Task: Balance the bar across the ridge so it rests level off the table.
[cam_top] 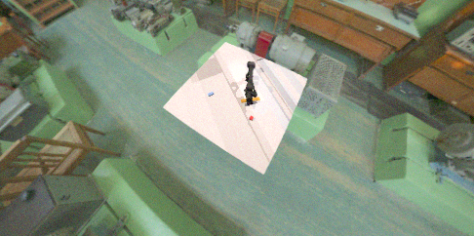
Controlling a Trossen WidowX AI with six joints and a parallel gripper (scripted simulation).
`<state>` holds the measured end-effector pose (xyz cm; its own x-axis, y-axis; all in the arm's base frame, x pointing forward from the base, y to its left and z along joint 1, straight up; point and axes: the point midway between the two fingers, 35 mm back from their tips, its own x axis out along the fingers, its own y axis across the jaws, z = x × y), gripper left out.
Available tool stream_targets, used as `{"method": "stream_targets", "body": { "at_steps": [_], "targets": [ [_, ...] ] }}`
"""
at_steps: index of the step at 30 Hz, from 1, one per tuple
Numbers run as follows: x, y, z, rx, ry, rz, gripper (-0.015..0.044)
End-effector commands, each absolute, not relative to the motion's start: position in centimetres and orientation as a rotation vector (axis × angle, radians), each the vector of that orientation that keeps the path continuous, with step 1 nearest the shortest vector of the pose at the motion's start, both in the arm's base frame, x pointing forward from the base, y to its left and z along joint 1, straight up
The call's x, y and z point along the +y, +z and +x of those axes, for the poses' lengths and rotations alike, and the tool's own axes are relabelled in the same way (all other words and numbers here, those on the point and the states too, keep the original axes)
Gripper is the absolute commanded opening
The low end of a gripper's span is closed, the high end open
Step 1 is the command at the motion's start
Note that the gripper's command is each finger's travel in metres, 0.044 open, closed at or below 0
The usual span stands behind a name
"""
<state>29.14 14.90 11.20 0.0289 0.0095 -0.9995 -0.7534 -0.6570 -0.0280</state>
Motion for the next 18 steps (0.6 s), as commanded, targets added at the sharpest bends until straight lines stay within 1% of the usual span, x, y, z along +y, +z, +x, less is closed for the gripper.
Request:
{"method": "stream_targets", "body": {
  "at_steps": [1, 18],
  "targets": [
    [14.94, 11.00, 29.10, 0.753, 1.693, -1.727, 0.0000],
    [14.93, 11.16, 29.11, 0.753, 1.693, -1.727, 0.0000]
  ]
}}
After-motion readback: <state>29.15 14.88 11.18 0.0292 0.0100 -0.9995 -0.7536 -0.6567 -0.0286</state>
